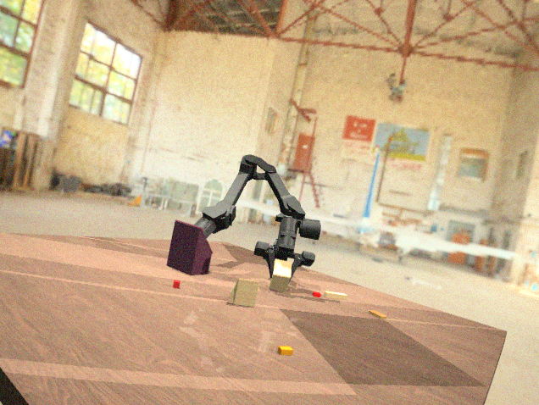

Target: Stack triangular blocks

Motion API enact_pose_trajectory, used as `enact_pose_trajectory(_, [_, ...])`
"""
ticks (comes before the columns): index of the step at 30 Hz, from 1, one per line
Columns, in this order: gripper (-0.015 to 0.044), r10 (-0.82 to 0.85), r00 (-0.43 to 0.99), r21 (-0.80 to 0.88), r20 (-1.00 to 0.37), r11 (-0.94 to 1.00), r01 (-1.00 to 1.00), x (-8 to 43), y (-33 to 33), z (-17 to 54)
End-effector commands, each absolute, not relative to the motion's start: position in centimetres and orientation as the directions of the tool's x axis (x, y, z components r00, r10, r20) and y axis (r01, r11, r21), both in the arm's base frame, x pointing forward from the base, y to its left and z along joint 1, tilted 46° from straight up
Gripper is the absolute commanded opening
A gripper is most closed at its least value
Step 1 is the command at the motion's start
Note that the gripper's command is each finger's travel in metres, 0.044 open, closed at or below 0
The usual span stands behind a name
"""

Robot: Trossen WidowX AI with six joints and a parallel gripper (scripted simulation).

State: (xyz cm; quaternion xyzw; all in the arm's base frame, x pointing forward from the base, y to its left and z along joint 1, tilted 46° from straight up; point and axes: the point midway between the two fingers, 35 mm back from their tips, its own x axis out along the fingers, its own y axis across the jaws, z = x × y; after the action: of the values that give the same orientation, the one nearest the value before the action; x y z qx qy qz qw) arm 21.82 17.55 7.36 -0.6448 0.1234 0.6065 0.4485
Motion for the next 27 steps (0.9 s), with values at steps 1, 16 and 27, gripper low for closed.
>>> enact_pose_trajectory(1, [0.0, 0.3, 0.319, -0.437, -0.899, -0.557, -0.706, 21.3, 17.8, 7.9])
enact_pose_trajectory(16, [0.0158, 0.185, 0.396, -0.427, -0.9, -0.562, -0.709, 20.4, 18.5, 8.1])
enact_pose_trajectory(27, [0.044, 0.185, 0.396, -0.427, -0.9, -0.562, -0.709, 20.4, 18.5, 8.1])
